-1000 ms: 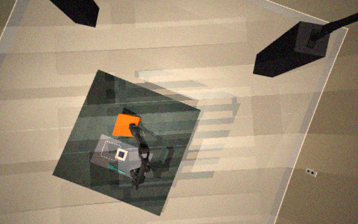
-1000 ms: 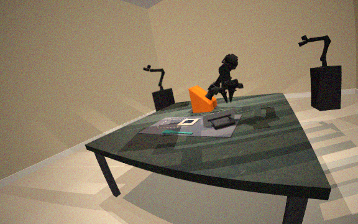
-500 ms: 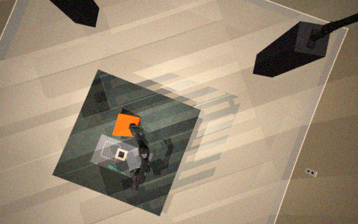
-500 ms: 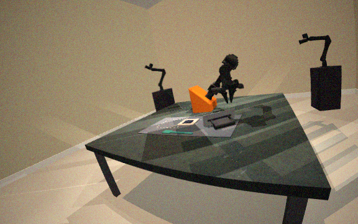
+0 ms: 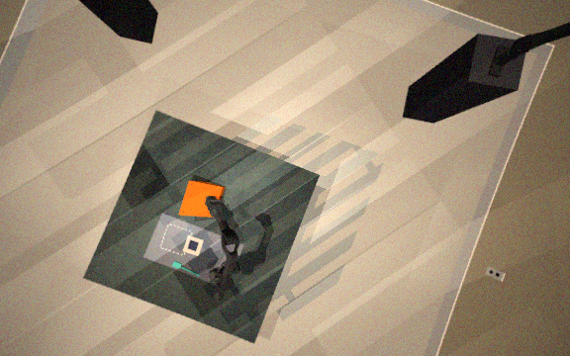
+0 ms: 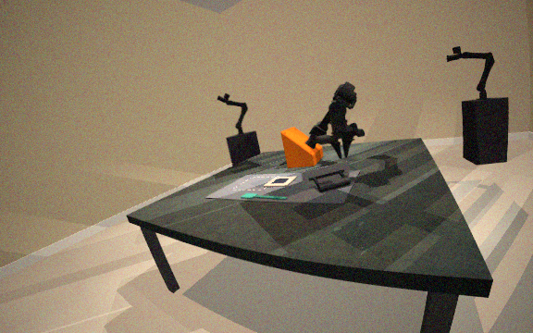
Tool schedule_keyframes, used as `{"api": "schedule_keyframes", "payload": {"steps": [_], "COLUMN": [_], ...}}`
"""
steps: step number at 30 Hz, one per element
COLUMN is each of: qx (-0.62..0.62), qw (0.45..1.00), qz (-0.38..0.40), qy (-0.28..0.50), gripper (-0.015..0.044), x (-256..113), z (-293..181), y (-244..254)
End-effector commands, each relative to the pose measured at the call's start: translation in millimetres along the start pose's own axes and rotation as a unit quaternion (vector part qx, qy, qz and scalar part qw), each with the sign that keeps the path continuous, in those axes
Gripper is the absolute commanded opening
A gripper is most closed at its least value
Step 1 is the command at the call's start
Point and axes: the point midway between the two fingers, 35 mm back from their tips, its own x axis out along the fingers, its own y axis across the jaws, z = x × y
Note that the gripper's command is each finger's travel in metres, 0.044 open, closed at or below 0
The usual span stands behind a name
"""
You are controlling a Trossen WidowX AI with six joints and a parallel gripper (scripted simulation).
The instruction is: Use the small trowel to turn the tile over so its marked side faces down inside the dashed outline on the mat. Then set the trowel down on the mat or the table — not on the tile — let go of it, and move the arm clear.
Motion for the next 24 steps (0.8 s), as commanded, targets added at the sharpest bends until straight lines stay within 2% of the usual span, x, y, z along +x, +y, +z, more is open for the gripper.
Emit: {"api": "schedule_keyframes", "payload": {"steps": [1,24], "qx": [0.006,0.006], "qw": [1.0,1.0], "qz": [0.005,0.005], "qy": [0.005,0.005], "gripper": [0.01,0.01], "x": [6.9,21.8], "z": [-2.2,-12.9], "y": [-0.6,-0.3]}}
